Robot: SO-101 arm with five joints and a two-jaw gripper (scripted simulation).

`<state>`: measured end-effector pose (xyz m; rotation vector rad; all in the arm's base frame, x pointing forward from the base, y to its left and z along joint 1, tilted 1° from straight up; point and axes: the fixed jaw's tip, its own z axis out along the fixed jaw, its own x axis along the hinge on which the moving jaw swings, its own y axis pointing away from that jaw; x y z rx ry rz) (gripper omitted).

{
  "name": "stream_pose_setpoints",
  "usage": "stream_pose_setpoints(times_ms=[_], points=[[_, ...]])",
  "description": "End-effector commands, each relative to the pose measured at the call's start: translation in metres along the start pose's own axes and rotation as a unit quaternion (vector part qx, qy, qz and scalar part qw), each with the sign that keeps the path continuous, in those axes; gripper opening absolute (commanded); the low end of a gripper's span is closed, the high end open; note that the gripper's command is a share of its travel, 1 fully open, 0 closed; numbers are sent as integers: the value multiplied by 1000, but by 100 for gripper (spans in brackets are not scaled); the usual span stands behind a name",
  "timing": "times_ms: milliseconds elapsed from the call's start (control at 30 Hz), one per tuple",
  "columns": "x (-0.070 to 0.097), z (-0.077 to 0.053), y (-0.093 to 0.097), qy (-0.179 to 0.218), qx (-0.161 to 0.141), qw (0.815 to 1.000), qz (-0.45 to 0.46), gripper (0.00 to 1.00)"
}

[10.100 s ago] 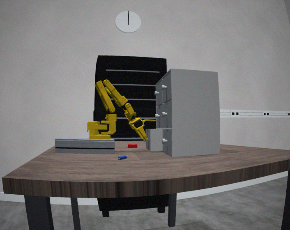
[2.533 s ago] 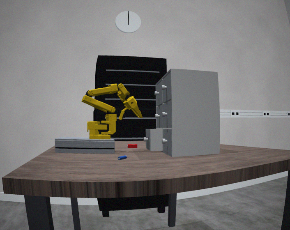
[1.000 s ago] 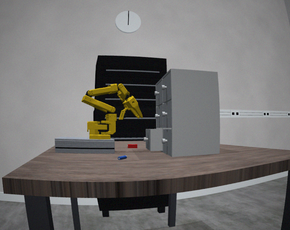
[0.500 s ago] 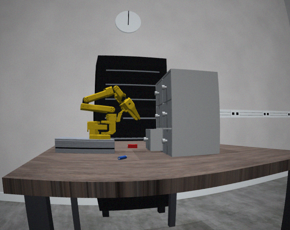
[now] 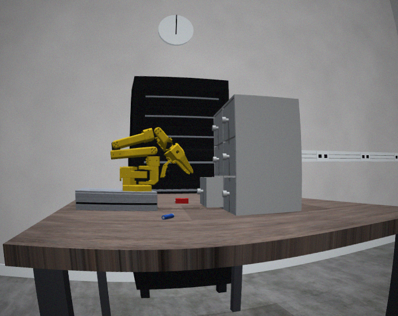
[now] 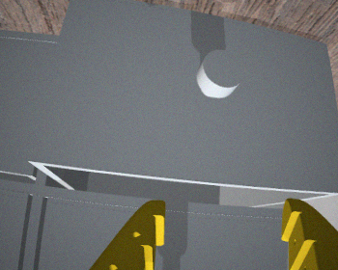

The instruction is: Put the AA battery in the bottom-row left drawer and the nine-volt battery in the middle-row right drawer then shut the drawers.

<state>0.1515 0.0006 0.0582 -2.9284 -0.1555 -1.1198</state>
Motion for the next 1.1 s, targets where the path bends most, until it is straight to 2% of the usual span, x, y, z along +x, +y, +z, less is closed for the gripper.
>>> stream_pose_setpoints(times_ms=[0, 67, 1067], points=[[-10, 18, -1, -20, 1, 1000, 3, 21], [-16, 24, -1, -30, 3, 1000, 3, 21], [-17, 24, -1, -30, 3, 1000, 3, 21]])
